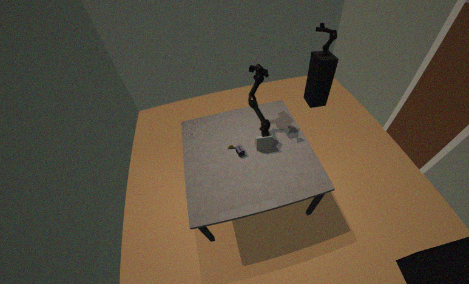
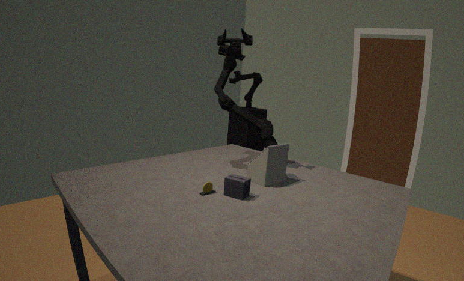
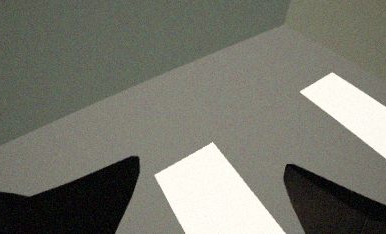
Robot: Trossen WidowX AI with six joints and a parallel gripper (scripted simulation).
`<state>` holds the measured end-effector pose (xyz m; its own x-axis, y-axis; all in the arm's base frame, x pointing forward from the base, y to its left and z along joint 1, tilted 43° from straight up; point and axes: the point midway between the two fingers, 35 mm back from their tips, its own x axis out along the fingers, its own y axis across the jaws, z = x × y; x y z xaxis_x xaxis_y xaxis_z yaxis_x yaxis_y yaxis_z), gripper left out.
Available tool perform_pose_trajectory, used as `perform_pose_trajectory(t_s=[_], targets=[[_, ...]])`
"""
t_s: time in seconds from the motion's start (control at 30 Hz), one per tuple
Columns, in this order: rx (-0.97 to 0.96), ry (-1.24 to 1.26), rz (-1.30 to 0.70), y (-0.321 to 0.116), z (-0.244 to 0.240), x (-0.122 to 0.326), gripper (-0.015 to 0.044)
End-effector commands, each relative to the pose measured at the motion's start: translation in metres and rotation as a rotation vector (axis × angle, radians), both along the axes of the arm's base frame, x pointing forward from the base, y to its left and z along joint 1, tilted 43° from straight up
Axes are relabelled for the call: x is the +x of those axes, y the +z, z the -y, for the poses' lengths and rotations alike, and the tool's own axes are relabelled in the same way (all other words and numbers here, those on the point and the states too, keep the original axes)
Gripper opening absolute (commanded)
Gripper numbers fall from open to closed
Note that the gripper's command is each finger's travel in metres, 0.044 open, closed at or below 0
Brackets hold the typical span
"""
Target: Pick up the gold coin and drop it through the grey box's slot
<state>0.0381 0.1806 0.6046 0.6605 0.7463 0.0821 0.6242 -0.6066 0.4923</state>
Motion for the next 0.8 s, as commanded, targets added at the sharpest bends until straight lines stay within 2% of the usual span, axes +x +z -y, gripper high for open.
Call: perform_pose_trajectory(t_s=[0.0, 0.13, 0.27, 0.43, 0.63, 0.7, 0.77], targets=[[-0.003, -0.002, 0.004, 0.000, -0.001, 0.000, 0.0374], [-0.079, -0.053, 0.095, -0.007, -0.016, -0.002, 0.0269], [-0.246, -0.148, 0.256, -0.023, -0.046, 0.001, 0.0164], [-0.516, -0.259, 0.446, -0.053, -0.086, 0.019, 0.0161], [-0.888, -0.355, 0.619, -0.099, -0.126, 0.061, 0.0161], [-0.890, -0.369, 0.614, -0.103, -0.127, 0.075, 0.0161], [-0.991, -0.387, 0.639, -0.118, -0.134, 0.092, 0.0161]])
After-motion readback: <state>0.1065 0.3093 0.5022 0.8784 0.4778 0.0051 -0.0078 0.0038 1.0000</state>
